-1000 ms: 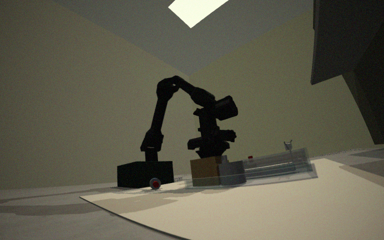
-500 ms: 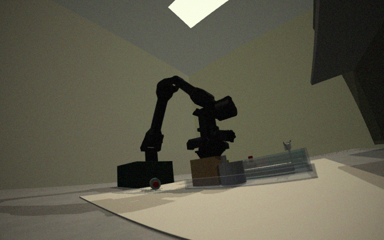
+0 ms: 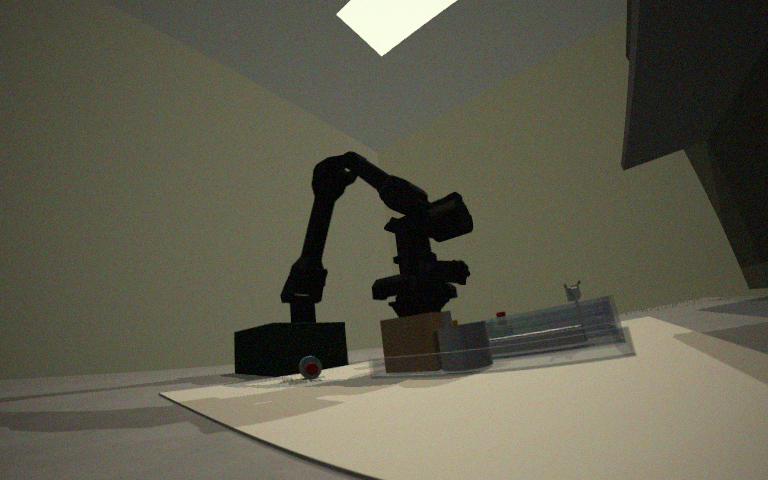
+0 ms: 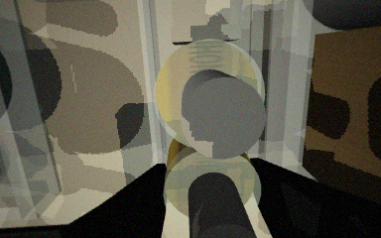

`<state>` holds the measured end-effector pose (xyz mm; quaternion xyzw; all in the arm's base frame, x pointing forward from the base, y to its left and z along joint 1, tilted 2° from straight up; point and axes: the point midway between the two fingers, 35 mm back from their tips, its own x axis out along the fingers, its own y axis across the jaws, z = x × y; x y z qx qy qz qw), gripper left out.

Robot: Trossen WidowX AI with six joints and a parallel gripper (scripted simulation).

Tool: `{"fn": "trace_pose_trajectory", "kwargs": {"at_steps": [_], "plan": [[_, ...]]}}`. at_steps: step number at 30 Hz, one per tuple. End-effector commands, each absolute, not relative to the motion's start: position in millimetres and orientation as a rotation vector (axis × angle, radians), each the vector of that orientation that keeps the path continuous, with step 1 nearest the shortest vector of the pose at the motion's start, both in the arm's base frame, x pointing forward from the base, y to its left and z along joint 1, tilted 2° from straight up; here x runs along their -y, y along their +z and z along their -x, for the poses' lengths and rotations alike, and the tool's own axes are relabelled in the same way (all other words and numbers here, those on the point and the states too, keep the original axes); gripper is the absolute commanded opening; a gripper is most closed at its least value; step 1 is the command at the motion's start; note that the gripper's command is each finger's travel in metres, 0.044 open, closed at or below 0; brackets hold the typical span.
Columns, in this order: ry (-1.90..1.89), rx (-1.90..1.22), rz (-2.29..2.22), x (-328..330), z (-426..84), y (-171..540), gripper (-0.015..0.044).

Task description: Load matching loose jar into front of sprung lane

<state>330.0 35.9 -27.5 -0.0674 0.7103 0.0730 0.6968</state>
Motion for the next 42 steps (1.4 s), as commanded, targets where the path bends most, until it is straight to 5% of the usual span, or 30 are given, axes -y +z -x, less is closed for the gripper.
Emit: {"fn": "trace_pose_trajectory", "kwargs": {"at_steps": [1, 19, 30, 42], "plan": [[0.163, -1.572, 0.146, -36, -332, -28, 0.0], [0.163, -1.572, 0.146, -35, -328, -28, 0.0], [0.163, -1.572, 0.146, -35, -329, -27, 0.0281], [0.163, -1.572, 0.146, -35, -329, -8, 0.0281]]}}
